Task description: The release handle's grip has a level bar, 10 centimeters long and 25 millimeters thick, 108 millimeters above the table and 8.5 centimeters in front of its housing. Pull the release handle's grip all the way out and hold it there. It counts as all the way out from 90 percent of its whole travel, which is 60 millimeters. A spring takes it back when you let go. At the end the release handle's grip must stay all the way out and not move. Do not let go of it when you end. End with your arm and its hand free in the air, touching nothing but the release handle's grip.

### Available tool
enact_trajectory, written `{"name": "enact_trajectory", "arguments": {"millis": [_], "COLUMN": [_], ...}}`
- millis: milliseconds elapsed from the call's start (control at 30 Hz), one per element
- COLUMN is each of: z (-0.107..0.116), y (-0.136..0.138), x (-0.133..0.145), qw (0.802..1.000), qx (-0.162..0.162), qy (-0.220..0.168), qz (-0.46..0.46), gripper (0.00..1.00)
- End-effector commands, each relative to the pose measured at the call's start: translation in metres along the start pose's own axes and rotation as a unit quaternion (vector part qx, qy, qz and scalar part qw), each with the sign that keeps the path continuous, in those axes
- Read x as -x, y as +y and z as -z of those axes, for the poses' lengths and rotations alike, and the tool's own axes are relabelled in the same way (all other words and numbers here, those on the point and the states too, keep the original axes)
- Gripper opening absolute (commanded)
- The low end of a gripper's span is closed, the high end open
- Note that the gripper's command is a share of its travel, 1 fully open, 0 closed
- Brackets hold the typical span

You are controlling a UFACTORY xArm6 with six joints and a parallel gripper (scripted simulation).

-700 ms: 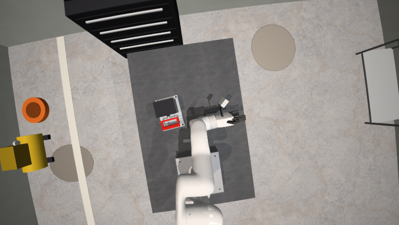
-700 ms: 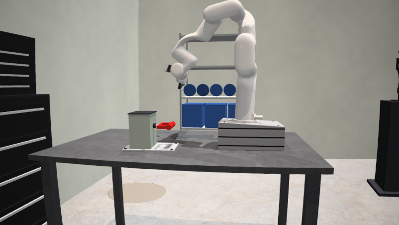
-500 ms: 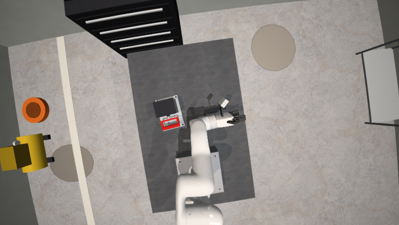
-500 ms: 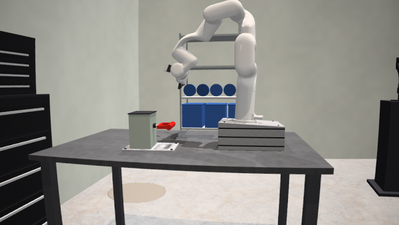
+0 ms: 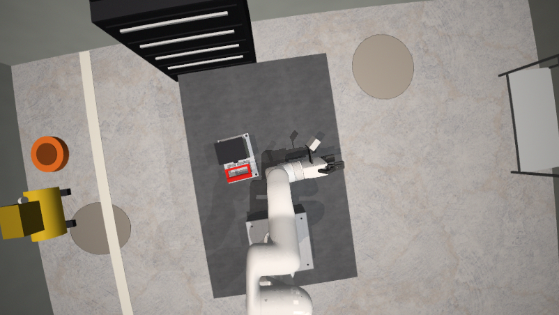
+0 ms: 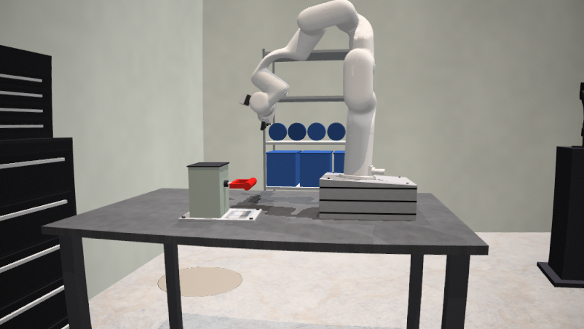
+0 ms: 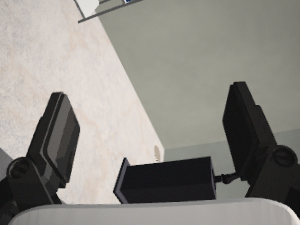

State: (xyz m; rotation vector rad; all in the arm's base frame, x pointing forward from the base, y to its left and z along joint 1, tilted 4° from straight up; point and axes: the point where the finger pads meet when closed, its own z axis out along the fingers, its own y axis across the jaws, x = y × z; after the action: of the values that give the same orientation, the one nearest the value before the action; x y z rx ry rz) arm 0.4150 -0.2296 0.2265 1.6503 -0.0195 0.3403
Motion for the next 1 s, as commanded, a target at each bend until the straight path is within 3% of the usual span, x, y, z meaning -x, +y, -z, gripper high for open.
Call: {"name": "enact_trajectory", "arguments": {"millis": [0,200,333,400,467,633,900,967], "z": [0.004,0.038,0.055,0.055,0.077,0.101,0.156,0.156], "y": [-0.005,-0.044,-0.06,-0.06,-0.079,-0.097,-0.13,-0.13], "x": [0.002,0.019,0.025,0.025,0.033,0.04,0.05,0.05], "qw": [1.0,0.992,0.986,0.986,0.974,0.959,0.919,0.919], "qx": [-0.012,-0.089,-0.12,-0.12,-0.158,-0.194,-0.261,-0.261], "qy": [-0.007,-0.056,-0.079,-0.079,-0.108,-0.139,-0.206,-0.206], "qz": [-0.01,-0.065,-0.089,-0.089,-0.12,-0.15,-0.212,-0.212], "gripper": [1.0,1.0,1.0,1.0,1.0,1.0,1.0,1.0]}}
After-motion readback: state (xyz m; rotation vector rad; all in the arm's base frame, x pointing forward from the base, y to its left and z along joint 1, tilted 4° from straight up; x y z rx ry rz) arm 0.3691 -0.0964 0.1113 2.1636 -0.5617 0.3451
